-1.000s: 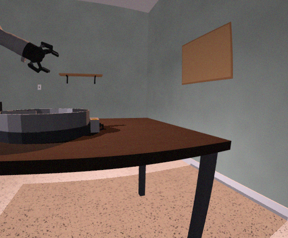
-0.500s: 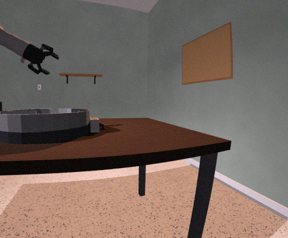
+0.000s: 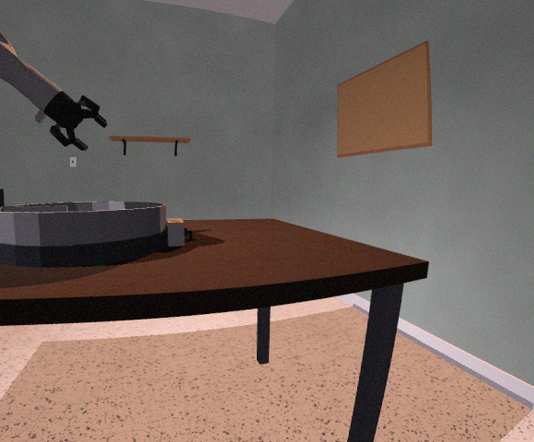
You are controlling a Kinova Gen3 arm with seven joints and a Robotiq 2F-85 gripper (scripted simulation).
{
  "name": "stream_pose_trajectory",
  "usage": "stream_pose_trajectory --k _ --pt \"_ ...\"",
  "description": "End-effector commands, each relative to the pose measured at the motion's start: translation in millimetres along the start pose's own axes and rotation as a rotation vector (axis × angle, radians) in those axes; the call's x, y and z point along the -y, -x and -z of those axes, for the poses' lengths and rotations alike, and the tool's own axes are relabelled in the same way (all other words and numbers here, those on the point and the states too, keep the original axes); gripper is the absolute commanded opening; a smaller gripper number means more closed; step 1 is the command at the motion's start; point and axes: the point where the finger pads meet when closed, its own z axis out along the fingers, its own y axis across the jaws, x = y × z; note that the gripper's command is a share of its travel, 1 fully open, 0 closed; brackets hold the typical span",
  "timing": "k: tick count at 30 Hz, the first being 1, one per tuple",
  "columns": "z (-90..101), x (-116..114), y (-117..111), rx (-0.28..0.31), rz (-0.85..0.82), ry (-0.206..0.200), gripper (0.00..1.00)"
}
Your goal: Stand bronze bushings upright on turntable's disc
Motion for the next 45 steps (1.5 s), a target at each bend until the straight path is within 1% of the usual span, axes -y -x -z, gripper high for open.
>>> stream_pose_trajectory --k 1,3,11,18,20,27,35,37,41,45 --pt "-4.0 1 -8 -0.031 0.042 -0.03 1.0" --pt "-4.0 1 -8 -0.031 0.042 -0.03 1.0" --pt "-5.6 25 -38 -0.167 0.236 -0.167 1.0" --pt "4.3 51 -54 -0.295 0.422 -0.298 1.0" --pt "4.3 51 -54 -0.295 0.422 -0.298 1.0" --pt "23.7 77 -59 -0.416 0.597 -0.427 1.0" --pt "50.8 100 -52 -0.534 0.756 -0.557 1.0" --pt "50.8 100 -52 -0.534 0.756 -0.557 1.0" --pt "63.4 108 -47 -0.58 0.813 -0.609 1.0" --pt "73.9 114 -42 -0.616 0.855 -0.65 1.0"
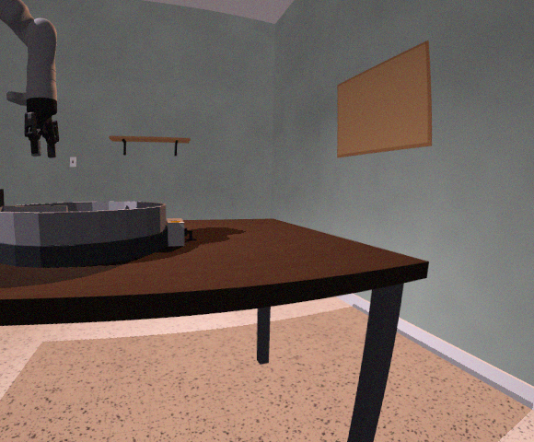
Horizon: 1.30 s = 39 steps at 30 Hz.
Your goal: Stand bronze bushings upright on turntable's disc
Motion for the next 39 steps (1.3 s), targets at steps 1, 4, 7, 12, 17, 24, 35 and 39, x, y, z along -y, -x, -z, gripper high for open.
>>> stream_pose_trajectory --k 1,4,7,12,17,24,35,39 --pt "3.0 4 -1 -0.016 0.018 -0.016 1.0" --pt "5.5 9 -5 -0.036 0.038 -0.034 1.0" --pt "7.3 12 -7 -0.05 0.052 -0.047 1.0" --pt "8.5 14 -9 -0.058 0.06 -0.055 1.0" --pt "9.1 15 -10 -0.062 0.065 -0.059 1.0" --pt "9.1 15 -10 -0.062 0.065 -0.059 1.0" --pt "9.1 15 -10 -0.062 0.065 -0.059 0.12" --pt "9.1 15 -10 -0.062 0.065 -0.059 0.12"
